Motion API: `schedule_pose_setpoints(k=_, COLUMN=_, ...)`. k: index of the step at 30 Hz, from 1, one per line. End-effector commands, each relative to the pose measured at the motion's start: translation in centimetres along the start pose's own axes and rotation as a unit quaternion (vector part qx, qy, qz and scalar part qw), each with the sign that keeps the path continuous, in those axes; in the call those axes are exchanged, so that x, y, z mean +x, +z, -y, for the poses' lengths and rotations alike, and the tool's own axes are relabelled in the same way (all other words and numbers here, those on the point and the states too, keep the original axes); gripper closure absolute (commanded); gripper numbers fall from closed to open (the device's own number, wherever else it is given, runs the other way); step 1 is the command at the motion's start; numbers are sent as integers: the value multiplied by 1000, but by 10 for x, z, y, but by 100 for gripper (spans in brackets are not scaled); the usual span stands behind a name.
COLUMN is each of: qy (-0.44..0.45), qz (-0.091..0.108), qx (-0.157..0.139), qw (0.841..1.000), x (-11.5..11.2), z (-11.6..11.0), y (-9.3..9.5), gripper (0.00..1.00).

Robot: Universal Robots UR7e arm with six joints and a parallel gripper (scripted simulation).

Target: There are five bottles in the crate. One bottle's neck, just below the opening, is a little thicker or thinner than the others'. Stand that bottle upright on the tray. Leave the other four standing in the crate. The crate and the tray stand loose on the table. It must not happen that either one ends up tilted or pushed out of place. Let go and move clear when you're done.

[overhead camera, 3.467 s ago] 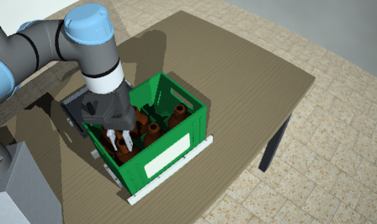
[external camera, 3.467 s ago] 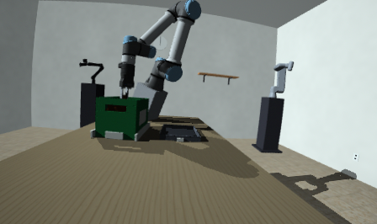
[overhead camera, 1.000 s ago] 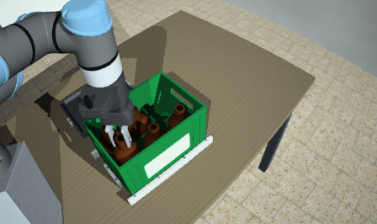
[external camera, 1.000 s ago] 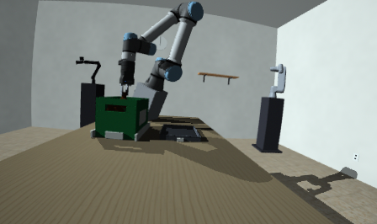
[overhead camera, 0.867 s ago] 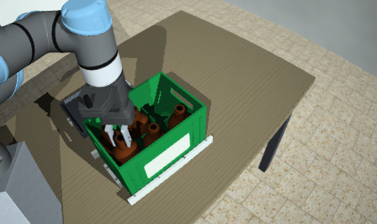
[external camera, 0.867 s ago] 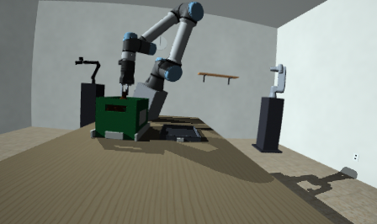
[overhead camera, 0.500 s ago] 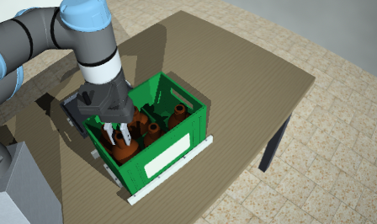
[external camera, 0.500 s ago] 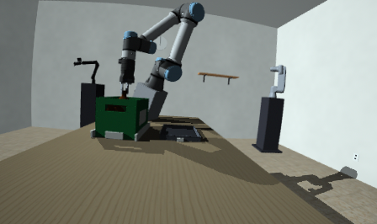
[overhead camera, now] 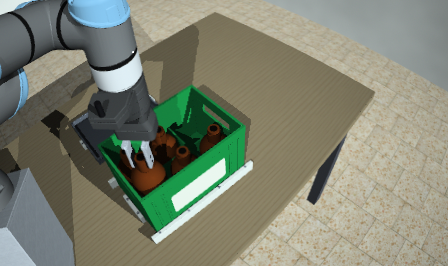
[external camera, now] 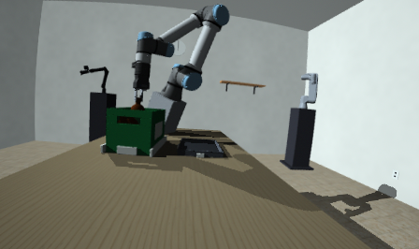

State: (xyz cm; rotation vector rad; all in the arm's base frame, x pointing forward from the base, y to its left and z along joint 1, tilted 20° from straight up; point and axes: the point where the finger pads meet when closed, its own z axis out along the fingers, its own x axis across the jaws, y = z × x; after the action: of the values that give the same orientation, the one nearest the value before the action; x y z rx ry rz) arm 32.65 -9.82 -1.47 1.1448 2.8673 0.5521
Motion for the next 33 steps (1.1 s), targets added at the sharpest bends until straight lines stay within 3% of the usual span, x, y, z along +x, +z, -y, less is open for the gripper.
schedule_pose_setpoints(k=1, qy=0, qz=1, qx=0, qw=1000, x=0, z=0, y=-6, gripper=100)
schedule_pose_setpoints(k=33, qy=0, qz=1, qx=0, qw=1000, x=0, z=0, y=-15, gripper=100)
